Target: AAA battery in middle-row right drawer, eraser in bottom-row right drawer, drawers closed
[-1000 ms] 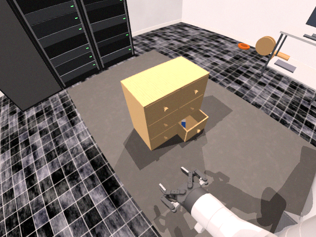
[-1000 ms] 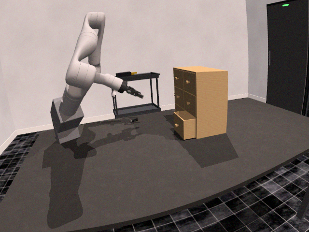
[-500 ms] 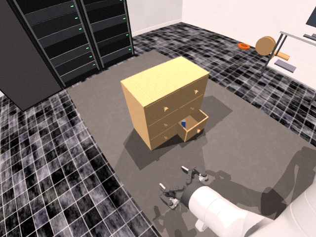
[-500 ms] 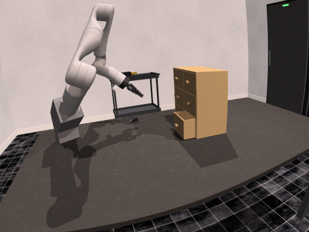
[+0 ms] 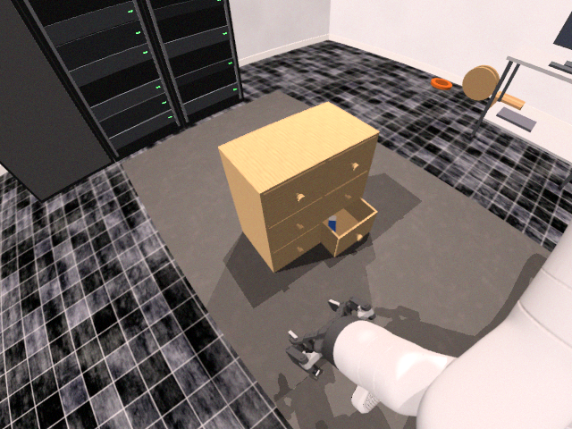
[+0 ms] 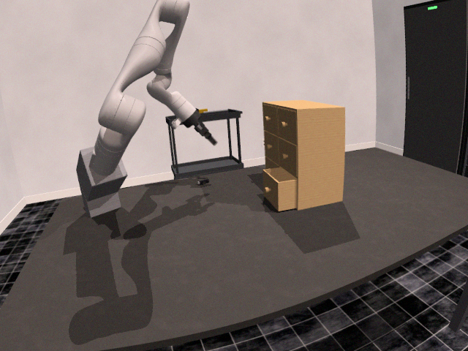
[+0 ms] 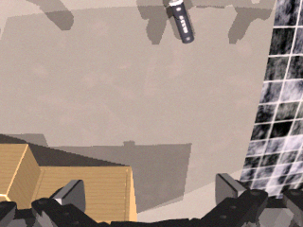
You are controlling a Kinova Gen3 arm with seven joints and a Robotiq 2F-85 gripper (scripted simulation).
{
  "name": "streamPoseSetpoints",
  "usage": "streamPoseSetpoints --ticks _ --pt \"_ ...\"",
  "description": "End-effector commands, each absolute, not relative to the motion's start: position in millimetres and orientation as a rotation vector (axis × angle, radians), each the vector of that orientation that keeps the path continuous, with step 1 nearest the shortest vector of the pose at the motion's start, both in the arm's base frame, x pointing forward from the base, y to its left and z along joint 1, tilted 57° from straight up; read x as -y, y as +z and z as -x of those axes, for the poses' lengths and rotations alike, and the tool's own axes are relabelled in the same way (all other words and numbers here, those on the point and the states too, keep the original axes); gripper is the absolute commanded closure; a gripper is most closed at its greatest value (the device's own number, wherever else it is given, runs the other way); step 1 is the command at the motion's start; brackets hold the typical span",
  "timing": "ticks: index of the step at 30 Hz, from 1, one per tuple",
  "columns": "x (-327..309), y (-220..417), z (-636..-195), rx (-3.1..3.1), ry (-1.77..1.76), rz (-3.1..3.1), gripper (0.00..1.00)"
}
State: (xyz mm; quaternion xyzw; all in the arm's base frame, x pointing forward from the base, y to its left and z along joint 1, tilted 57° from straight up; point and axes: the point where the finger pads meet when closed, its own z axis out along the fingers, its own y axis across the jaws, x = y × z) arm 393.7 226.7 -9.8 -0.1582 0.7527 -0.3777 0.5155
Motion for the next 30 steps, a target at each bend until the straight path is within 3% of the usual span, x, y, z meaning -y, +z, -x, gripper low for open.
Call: streamPoseSetpoints --ticks 1,30 --pt "-231.3 -6.5 -395.6 -1.866 -0.912 0.341 0.0" --pt "-240.1 0.0 -390.6 -2.179 -1.015 0.193 0.0"
